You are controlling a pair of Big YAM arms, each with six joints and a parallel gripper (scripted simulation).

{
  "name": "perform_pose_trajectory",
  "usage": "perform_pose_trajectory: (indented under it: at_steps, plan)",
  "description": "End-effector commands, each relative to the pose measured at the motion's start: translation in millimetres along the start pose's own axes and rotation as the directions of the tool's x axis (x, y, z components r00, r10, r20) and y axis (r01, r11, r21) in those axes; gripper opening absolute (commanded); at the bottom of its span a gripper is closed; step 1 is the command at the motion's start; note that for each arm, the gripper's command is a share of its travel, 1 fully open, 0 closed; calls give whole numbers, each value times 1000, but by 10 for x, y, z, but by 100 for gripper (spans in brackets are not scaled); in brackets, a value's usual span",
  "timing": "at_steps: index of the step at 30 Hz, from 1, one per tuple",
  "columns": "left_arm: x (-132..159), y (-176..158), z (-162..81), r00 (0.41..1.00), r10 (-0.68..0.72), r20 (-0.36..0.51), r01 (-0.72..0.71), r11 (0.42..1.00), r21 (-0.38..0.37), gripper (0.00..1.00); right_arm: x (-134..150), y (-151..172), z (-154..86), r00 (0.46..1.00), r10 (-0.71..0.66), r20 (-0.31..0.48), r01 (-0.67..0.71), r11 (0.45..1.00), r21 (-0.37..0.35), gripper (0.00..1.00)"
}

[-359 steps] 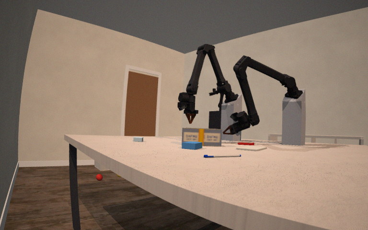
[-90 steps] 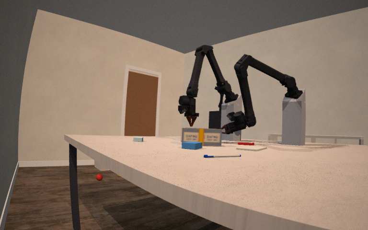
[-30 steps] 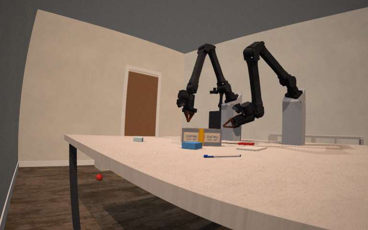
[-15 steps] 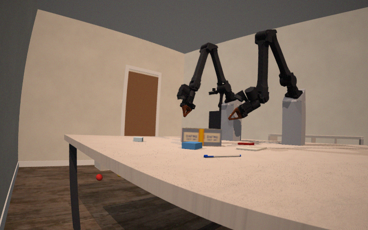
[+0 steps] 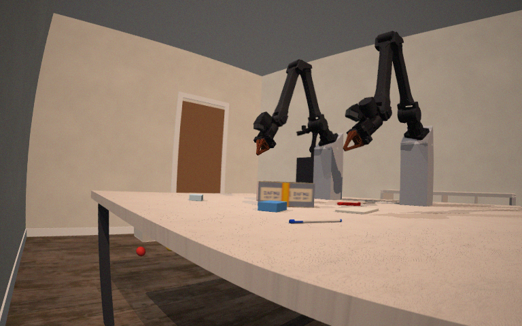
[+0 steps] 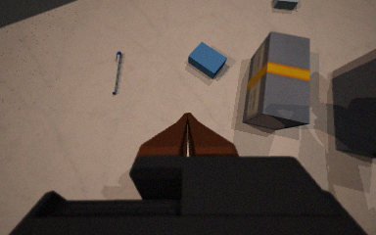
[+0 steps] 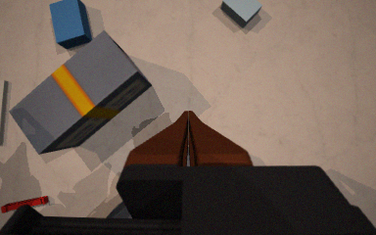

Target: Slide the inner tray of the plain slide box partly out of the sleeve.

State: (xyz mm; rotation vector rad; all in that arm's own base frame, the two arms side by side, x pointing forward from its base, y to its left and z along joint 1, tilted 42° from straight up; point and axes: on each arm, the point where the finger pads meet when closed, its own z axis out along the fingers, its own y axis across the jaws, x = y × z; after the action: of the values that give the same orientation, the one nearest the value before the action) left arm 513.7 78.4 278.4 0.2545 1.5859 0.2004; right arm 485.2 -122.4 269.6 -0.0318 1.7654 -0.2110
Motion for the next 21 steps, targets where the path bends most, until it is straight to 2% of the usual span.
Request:
perform_pose_trajectory:
  at_steps: [1, 4, 5, 8, 11, 13, 14, 16, 18, 19, 21]
  plan:
    - [21, 93, -177, 998, -56, -41, 55, 998, -24, 0, -120, 3, -77, 998, -39, 56, 39, 999, 2, 0]
    - [-52, 231, -275, 996, -70, -48, 67, 996, -63, 0, -205, 7, -116, 994, -51, 92, 51, 999, 2, 0]
    - [-202, 341, -277, 997, -69, -27, 67, 994, -84, 0, -246, 15, -131, 993, -58, 107, 58, 998, 2, 0]
    - [-60, 350, -417, 994, -93, -63, 87, 991, -104, 0, -298, 32, -157, 989, -68, 131, 69, 998, -1, 0]
    - [-156, 423, -442, 994, -96, -54, 89, 989, -122, 0, -236, 61, -132, 989, -70, 127, 72, 997, -9, 0]
    - [-82, 402, -482, 992, -102, -70, 93, 988, -124, 0, -228, 70, -133, 989, -70, 127, 73, 997, -12, 0]
    - [5, 390, -458, 990, -108, -87, 97, 988, -122, 0, -321, 67, -177, 986, -75, 148, 77, 997, -7, 0]
    - [5, 390, -458, 990, -108, -87, 97, 988, -122, 0, -321, 67, -177, 986, -75, 148, 77, 997, -7, 0]
    - [-125, 419, -307, 995, -77, -62, 70, 991, -111, 0, -416, 31, -116, 988, -59, 144, 61, 998, -7, 0]
    - [-479, 578, -413, 999, -39, 13, 40, 988, -148, 0, -525, 23, -146, 985, -57, 164, 59, 998, -3, 0]
    - [-373, 560, -378, 999, -50, -6, 48, 988, -143, 0, -499, 25, -109, 986, -55, 155, 57, 998, -6, 0]
